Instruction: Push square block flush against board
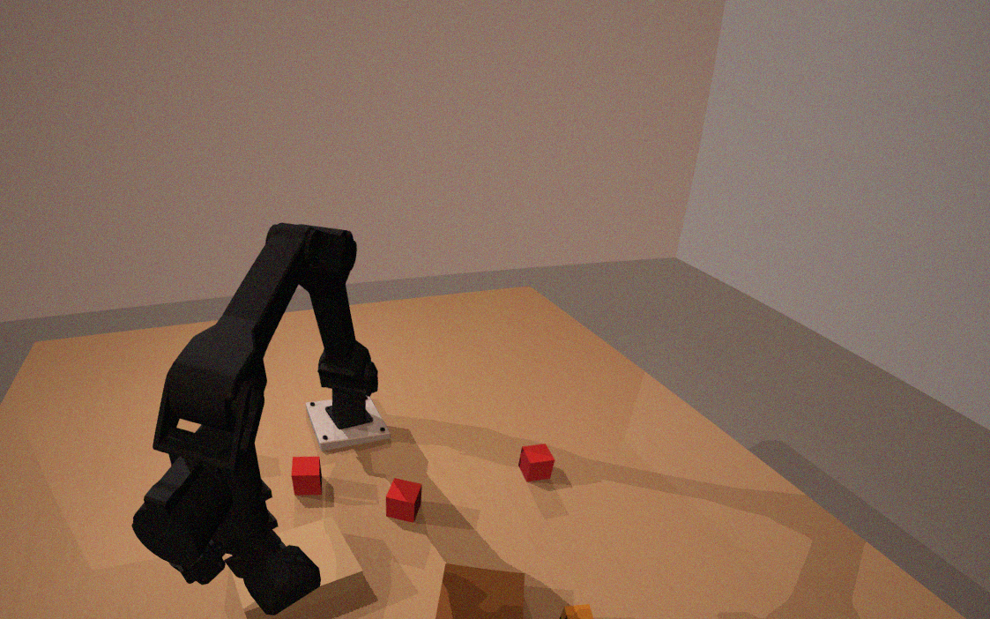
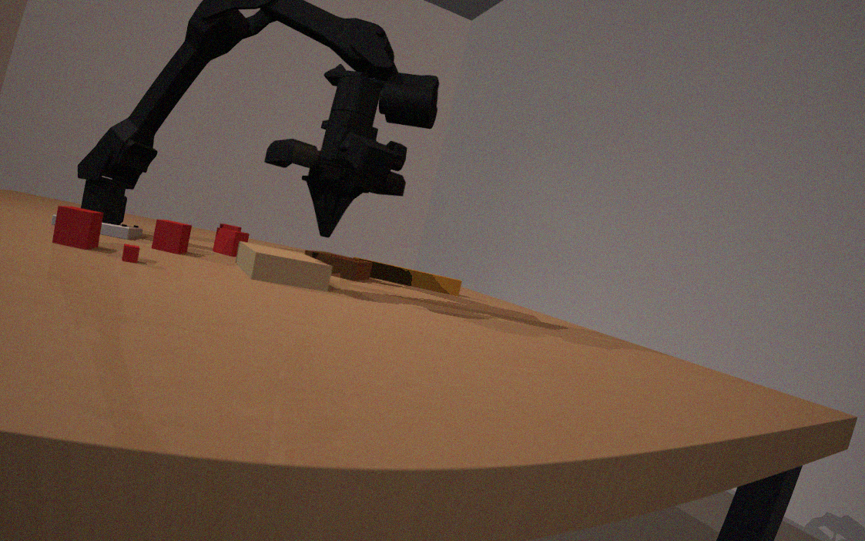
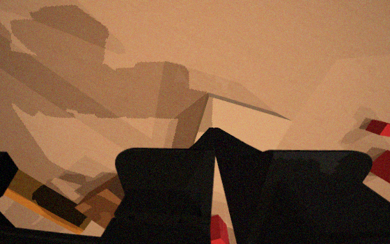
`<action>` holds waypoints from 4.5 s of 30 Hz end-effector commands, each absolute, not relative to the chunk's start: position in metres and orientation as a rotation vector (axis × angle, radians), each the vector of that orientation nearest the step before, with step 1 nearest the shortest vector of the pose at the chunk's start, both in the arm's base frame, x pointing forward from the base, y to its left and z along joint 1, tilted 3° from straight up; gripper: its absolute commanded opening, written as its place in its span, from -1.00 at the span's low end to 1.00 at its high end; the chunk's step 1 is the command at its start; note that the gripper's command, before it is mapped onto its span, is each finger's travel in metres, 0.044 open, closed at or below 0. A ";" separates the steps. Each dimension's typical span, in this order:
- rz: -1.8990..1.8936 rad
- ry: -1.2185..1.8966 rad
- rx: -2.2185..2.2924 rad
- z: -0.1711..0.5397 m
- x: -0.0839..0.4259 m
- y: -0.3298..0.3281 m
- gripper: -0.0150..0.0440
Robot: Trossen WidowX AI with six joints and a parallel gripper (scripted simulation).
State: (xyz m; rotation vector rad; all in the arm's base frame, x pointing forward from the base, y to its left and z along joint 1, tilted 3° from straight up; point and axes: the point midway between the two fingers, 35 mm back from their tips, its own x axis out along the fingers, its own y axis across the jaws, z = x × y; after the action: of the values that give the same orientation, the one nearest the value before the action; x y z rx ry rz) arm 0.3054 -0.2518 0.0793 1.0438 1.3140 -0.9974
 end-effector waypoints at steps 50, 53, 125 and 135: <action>-1.211 1.218 1.252 0.020 0.236 -0.254 -0.49; -1.210 1.218 1.253 0.020 0.236 -0.249 -0.49; -1.208 1.219 1.255 0.020 0.251 -0.224 -0.49; -1.214 1.215 1.258 0.023 0.250 -0.232 -0.49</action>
State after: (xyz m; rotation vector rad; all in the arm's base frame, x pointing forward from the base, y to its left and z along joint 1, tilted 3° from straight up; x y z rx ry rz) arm 0.2494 -0.2330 0.0198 1.2588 1.2142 -1.2146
